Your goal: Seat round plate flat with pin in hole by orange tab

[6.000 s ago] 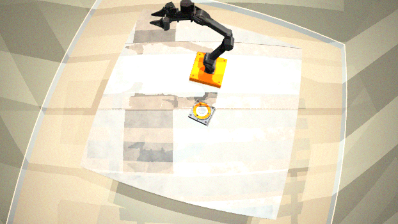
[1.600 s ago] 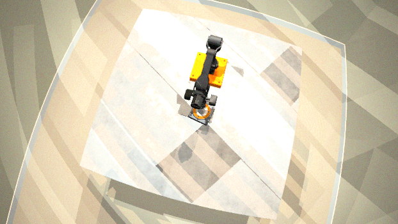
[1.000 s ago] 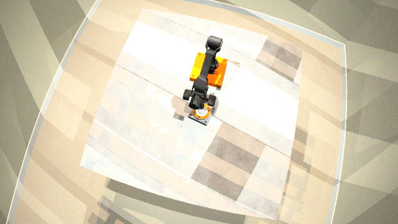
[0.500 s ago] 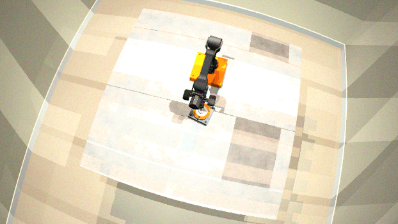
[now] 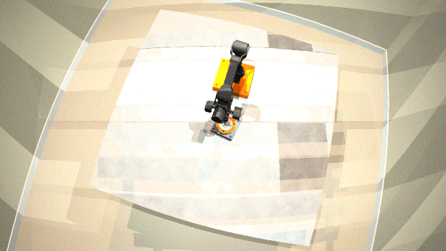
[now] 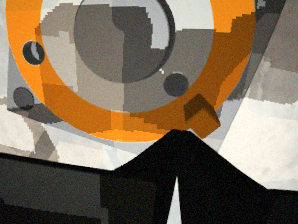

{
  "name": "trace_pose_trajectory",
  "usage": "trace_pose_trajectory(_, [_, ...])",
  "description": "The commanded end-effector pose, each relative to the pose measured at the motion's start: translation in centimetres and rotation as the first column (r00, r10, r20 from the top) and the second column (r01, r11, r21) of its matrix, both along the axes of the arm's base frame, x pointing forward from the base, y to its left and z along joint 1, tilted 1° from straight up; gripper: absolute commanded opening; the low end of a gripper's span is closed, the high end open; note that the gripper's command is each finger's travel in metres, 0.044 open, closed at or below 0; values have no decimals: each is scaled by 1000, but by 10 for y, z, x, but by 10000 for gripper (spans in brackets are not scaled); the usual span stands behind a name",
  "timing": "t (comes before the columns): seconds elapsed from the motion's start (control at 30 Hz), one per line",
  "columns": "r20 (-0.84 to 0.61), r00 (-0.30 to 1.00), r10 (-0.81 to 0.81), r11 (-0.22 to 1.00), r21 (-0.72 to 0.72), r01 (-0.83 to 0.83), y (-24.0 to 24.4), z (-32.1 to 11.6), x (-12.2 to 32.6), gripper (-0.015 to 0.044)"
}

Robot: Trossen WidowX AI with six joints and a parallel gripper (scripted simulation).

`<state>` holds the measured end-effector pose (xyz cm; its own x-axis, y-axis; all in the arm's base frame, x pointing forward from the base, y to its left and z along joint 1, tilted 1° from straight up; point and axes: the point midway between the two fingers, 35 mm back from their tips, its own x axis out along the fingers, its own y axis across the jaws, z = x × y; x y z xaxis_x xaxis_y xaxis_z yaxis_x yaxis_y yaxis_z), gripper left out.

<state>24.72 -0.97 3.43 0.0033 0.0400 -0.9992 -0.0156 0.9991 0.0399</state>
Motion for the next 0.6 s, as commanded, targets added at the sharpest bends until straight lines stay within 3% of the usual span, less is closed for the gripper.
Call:
trace_pose_trajectory(0.0, [19,1000,-9,1000,-25,9,-8,1,5,0])
trace_pose_trajectory(0.57, [20,1000,-9,1000,-26,10,-17,2,23,0])
